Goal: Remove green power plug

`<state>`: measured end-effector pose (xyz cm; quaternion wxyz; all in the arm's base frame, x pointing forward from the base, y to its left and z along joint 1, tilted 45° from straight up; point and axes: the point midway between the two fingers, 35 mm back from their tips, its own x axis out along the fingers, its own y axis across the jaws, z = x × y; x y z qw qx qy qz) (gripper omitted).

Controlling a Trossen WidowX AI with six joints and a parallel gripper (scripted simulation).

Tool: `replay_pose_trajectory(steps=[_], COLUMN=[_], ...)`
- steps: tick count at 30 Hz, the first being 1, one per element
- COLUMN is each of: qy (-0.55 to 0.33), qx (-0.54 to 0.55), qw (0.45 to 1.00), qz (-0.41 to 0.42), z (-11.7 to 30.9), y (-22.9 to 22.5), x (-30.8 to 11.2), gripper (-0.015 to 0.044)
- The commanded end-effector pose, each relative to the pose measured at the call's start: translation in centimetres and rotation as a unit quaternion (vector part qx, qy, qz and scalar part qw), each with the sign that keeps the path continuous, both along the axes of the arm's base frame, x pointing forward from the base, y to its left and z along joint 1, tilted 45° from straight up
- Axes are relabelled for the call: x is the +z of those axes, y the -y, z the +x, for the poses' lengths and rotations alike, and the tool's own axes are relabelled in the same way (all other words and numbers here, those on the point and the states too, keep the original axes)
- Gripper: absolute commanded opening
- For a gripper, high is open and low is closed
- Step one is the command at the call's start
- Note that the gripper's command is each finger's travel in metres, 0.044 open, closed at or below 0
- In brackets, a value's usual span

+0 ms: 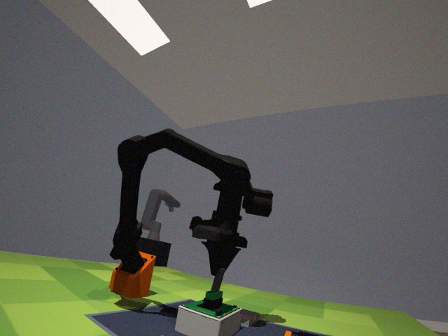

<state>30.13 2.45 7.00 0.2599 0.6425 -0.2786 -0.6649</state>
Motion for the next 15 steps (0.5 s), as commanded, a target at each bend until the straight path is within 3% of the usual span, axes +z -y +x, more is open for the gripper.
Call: replay_pose_trajectory(steps=[1, 8, 15], qy=[0.013, 0.013, 0.013], qx=[0.001, 0.001, 0.001], qw=[1.0, 1.0, 1.0], qz=[0.005, 0.005, 0.005], z=[0.35, 0.35, 0.34], y=[0.34, 0.34, 0.46], x=[-0.32, -0.32, -0.43], gripper=[0.0053, 0.0236, 0.0249])
